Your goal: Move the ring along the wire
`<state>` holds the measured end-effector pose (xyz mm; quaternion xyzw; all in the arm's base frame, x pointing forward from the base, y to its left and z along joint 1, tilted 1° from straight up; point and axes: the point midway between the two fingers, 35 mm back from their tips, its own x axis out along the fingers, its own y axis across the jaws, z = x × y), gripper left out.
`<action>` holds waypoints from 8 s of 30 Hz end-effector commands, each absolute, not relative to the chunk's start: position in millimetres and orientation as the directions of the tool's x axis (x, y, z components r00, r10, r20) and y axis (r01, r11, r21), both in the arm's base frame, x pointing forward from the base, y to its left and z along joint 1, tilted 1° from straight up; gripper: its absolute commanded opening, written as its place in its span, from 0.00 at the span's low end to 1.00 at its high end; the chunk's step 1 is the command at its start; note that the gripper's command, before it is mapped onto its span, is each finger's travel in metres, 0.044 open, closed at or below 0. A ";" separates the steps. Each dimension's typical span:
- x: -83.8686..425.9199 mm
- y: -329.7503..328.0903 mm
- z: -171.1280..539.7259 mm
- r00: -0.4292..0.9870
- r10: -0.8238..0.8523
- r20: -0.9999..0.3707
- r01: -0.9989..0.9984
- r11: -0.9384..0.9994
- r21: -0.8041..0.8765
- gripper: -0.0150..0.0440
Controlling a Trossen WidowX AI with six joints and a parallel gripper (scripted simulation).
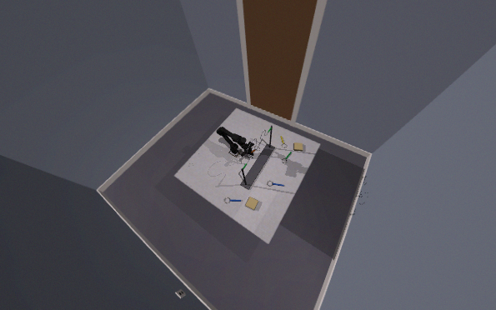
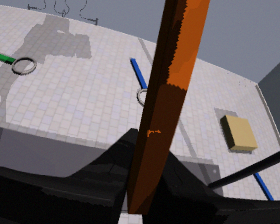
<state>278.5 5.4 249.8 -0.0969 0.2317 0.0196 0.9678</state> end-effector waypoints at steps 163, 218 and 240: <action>243.0 207.0 431.3 0.808 0.539 -0.238 0.028 0.369 0.929 0.00; 254.6 140.4 376.2 0.889 0.057 -0.454 -0.049 0.998 0.028 0.00; 260.0 105.6 380.9 0.919 -0.141 -0.367 -0.025 0.910 -0.413 0.00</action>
